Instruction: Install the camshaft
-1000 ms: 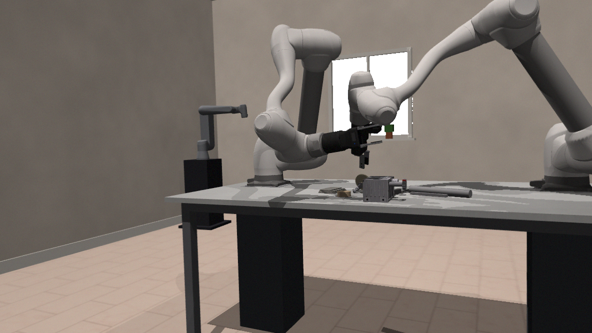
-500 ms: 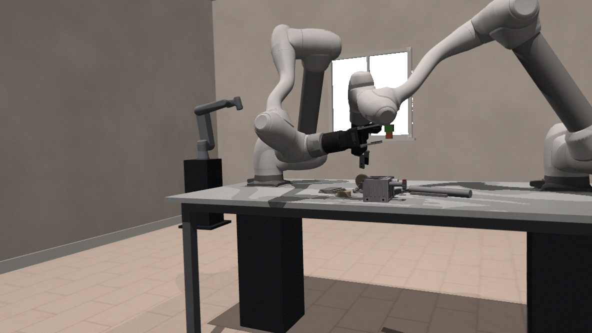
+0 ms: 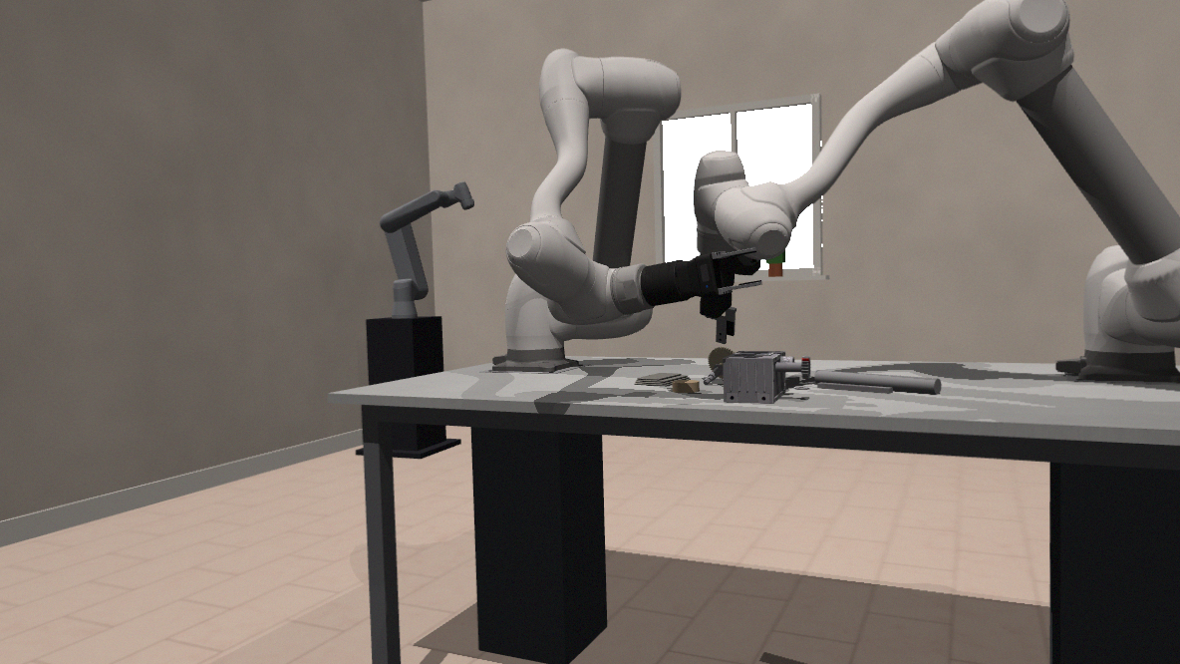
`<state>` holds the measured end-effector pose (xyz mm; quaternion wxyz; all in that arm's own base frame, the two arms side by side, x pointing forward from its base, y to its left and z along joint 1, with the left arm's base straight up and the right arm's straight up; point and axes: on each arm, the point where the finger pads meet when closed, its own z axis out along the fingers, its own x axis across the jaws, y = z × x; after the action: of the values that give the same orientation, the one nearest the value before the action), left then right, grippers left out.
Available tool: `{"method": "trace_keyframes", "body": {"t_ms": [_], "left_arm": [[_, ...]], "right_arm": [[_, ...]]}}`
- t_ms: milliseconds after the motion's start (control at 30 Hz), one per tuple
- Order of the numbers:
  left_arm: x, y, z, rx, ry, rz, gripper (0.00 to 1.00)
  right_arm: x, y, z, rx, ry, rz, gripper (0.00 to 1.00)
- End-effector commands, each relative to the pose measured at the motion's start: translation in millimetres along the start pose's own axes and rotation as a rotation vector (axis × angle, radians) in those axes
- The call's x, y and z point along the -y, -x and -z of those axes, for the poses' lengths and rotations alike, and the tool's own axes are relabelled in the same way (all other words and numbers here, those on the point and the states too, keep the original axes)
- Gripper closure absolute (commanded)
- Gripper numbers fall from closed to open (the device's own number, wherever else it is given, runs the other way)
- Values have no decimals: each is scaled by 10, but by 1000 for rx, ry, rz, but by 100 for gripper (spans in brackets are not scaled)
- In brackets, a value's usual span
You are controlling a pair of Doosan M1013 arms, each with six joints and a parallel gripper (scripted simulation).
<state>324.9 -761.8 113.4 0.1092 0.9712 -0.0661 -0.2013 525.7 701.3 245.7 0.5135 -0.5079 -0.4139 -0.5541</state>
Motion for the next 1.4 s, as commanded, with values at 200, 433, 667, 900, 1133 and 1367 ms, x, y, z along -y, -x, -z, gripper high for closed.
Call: {"method": "trace_keyframes", "body": {"t_ms": [200, 433, 667, 900, 1133, 1367], "left_arm": [[13, -2, -357, 7, -2, -5, 30], [19, -8, -477, 6, -3, -5, 30], [17, -14, -508, 5, -3, -5, 30], [20, -14, -505, 5, -3, -5, 30], [20, -14, -505, 5, -3, -5, 30], [20, -14, -505, 5, -3, -5, 30]], "right_arm": [[0, -15, -3, -2, 0, 1, 0], [0, -15, -3, -2, 0, 1, 0], [0, -15, -3, -2, 0, 1, 0], [0, -15, -3, -2, 0, 1, 0], [0, -15, -3, -2, 0, 1, 0], [0, -15, -3, -2, 0, 1, 0]]}}
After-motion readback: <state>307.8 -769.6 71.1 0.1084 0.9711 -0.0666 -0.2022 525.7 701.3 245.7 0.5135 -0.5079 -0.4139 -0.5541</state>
